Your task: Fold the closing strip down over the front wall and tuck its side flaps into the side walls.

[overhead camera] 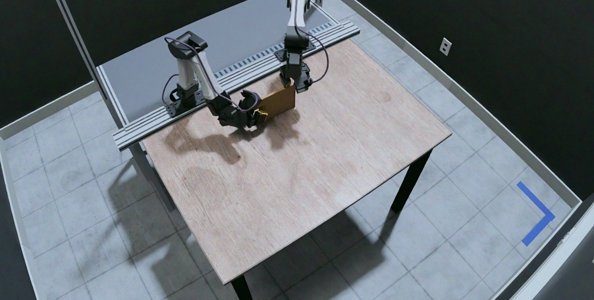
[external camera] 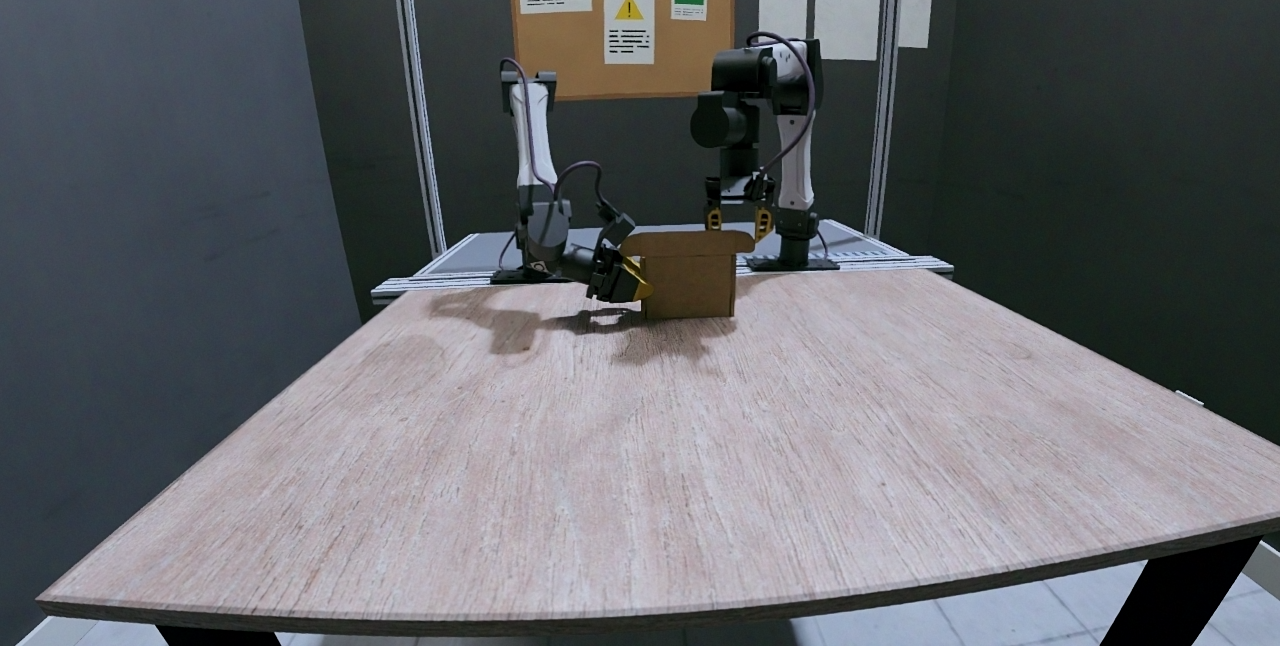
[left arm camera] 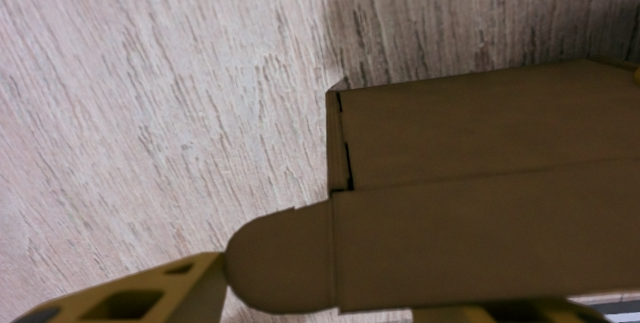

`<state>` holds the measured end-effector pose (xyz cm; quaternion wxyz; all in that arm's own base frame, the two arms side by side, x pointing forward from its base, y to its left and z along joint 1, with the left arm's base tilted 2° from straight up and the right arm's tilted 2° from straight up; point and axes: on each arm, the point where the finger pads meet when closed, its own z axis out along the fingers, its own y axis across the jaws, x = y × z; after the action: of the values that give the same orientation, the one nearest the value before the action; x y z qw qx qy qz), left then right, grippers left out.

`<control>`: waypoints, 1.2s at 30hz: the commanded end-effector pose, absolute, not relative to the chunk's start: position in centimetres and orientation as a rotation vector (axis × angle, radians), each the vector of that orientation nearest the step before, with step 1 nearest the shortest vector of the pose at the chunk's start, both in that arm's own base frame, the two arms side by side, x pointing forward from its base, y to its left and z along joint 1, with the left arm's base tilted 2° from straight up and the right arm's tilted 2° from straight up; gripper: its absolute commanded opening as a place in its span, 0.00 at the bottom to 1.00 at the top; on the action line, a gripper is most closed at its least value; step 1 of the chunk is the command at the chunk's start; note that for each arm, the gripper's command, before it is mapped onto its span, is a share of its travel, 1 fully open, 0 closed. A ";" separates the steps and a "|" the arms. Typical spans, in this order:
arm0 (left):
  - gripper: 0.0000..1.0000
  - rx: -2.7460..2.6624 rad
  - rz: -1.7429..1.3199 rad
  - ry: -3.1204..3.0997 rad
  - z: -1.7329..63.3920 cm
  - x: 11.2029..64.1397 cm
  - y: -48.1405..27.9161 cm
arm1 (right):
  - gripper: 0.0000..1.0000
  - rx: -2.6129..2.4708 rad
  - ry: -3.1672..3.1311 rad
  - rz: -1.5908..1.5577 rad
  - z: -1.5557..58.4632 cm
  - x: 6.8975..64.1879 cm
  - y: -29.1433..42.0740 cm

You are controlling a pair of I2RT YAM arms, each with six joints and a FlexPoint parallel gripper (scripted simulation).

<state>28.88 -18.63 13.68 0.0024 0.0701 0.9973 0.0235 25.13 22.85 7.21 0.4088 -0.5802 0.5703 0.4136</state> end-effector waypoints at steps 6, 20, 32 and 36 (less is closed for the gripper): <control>0.55 0.196 0.014 3.102 14.3 28.9 -19.9 | 0.45 -1.465 1.413 1.030 7.6 25.4 23.0; 0.55 0.117 0.014 3.107 14.2 28.8 -20.0 | 0.45 -1.465 1.413 1.030 7.6 25.4 23.0; 0.55 0.052 0.014 3.110 14.2 28.6 -20.0 | 0.45 -1.465 1.413 1.030 7.6 25.4 23.0; 0.55 0.031 0.014 3.110 14.2 28.6 -20.1 | 0.45 -1.465 1.413 1.030 7.6 25.4 23.0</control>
<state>28.63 -18.87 13.67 0.0031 0.0107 0.9997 0.0238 25.14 22.85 7.21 0.4086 -0.5797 0.5707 0.4138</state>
